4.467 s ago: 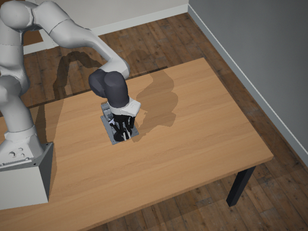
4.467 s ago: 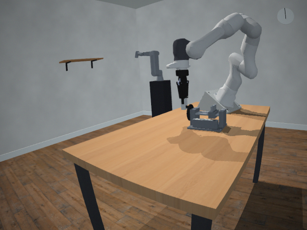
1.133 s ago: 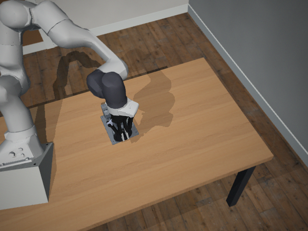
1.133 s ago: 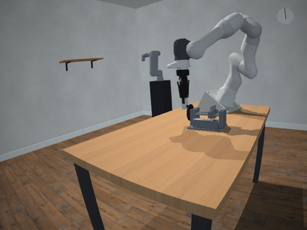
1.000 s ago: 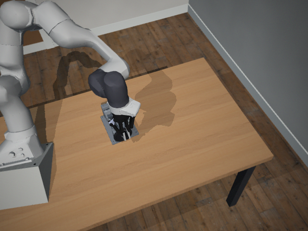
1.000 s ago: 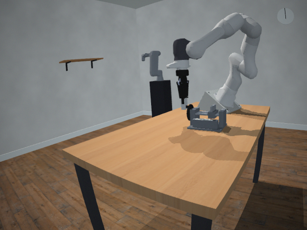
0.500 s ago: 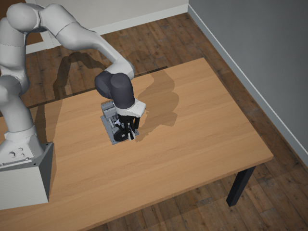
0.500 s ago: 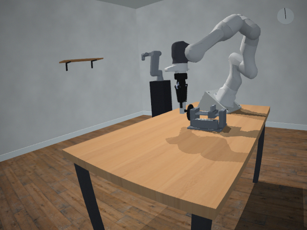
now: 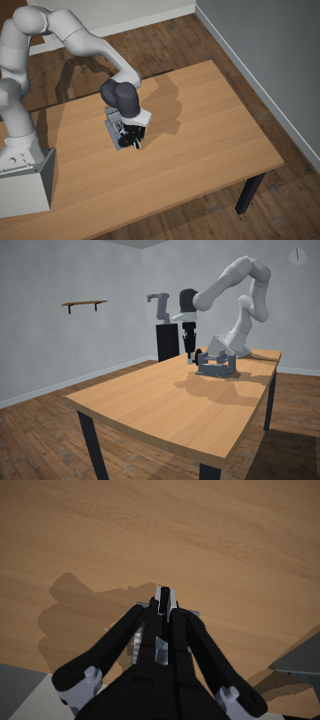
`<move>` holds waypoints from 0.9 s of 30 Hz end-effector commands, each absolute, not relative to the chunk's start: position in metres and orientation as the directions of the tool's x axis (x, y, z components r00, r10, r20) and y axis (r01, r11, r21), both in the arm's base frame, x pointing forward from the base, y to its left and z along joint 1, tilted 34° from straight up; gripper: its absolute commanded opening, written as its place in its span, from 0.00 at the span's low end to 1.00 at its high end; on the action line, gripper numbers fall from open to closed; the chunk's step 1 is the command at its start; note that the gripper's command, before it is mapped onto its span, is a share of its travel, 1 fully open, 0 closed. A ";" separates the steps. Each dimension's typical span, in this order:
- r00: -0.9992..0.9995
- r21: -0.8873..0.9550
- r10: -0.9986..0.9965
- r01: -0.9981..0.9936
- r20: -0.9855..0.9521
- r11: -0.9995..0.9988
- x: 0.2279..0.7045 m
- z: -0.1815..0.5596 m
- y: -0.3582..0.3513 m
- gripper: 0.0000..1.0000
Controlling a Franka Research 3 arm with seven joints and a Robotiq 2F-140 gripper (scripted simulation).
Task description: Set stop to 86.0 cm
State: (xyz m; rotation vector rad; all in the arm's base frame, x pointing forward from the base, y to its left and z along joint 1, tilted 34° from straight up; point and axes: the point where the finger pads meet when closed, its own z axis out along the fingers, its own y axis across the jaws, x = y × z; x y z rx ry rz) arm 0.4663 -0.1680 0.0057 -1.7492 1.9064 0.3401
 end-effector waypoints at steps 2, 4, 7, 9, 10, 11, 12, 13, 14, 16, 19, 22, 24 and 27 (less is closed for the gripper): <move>-0.014 -0.166 -0.846 -0.979 -0.532 0.120 0.459 -0.006 -0.160 0.04; -0.014 -0.166 -0.846 -0.979 -0.532 0.120 0.459 -0.006 -0.160 0.04; -0.014 -0.166 -0.846 -0.979 -0.532 0.120 0.455 -0.009 -0.158 0.04; -0.014 -0.166 -0.846 -0.979 -0.532 0.120 0.452 -0.011 -0.157 0.04; -0.014 -0.166 -0.846 -0.979 -0.532 0.120 0.451 -0.012 -0.157 0.04; -0.014 -0.166 -0.846 -0.979 -0.532 0.120 0.449 -0.012 -0.156 0.04; -0.014 -0.166 -0.846 -0.979 -0.532 0.120 0.448 -0.013 -0.156 0.04; -0.014 -0.166 -0.846 -0.979 -0.532 0.120 0.447 -0.013 -0.155 0.04; -0.014 -0.166 -0.846 -0.979 -0.532 0.120 0.445 -0.014 -0.155 0.04; -0.014 -0.166 -0.846 -0.979 -0.532 0.120 0.443 -0.014 -0.155 0.04; -0.014 -0.166 -0.846 -0.979 -0.532 0.120 0.439 -0.015 -0.154 0.04; -0.014 -0.166 -0.846 -0.979 -0.532 0.120 0.438 -0.015 -0.154 0.04; -0.014 -0.166 -0.846 -0.979 -0.532 0.120 0.435 -0.015 -0.154 0.04; -0.014 -0.166 -0.846 -0.979 -0.532 0.120 0.431 -0.015 -0.154 0.04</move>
